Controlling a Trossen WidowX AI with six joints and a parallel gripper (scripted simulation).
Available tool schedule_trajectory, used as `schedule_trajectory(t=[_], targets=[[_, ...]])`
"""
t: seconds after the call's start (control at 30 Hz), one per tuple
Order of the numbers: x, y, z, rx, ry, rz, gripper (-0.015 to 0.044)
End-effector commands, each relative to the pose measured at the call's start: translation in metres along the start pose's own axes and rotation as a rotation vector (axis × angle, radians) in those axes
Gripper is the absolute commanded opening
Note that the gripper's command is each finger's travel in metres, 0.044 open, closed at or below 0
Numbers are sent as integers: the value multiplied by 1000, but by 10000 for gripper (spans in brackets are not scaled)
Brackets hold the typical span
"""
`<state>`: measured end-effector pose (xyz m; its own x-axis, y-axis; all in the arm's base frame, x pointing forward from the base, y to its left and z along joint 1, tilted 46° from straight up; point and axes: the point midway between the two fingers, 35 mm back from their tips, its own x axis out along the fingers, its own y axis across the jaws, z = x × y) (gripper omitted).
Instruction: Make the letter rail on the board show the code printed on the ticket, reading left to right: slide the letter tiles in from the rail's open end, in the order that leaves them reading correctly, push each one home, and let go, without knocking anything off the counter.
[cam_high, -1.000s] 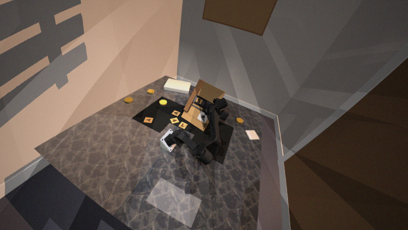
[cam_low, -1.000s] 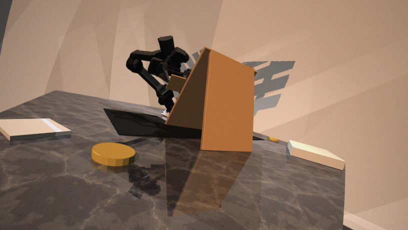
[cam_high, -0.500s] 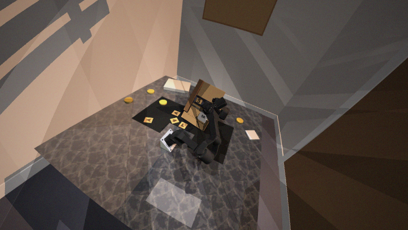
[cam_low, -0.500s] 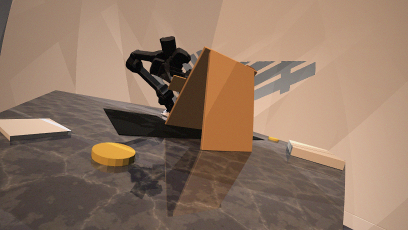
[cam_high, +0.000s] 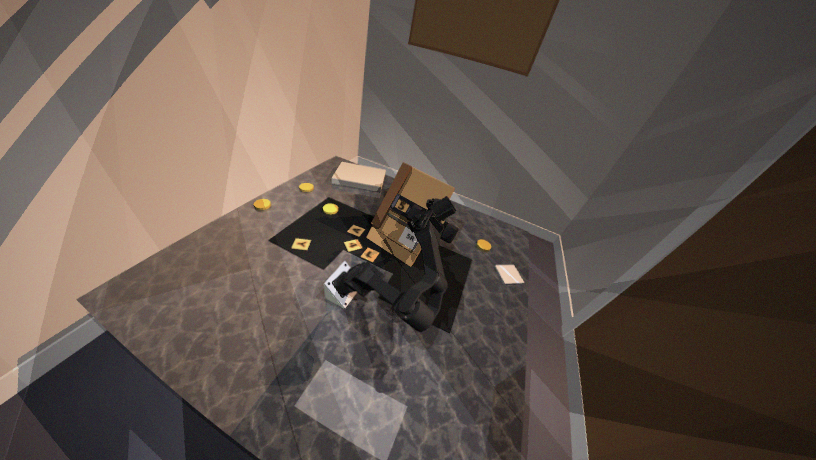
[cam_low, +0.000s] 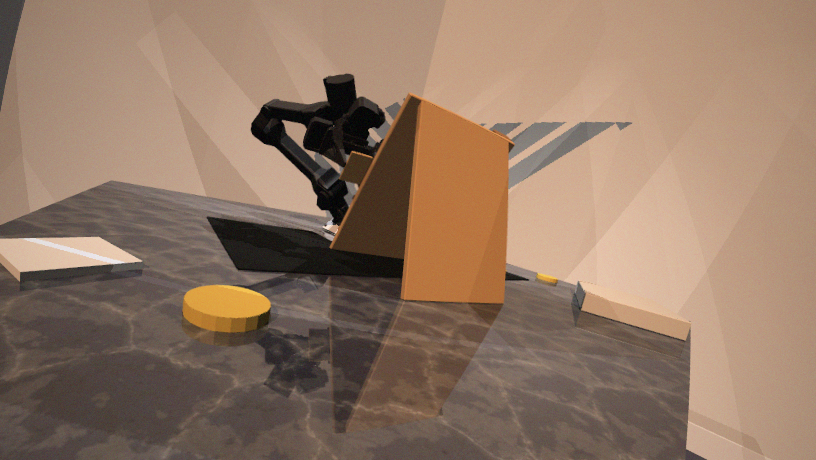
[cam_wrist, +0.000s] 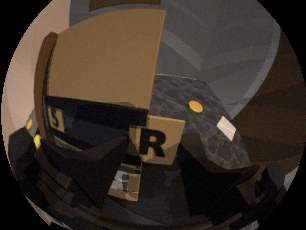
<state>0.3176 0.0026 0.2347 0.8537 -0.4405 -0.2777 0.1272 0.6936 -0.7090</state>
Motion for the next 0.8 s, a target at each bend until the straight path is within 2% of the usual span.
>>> schedule_trajectory(t=[0.0,0.77], targets=[[0,3,0,4,2,-3,0],[0,14,0,5,2,-3,0]])
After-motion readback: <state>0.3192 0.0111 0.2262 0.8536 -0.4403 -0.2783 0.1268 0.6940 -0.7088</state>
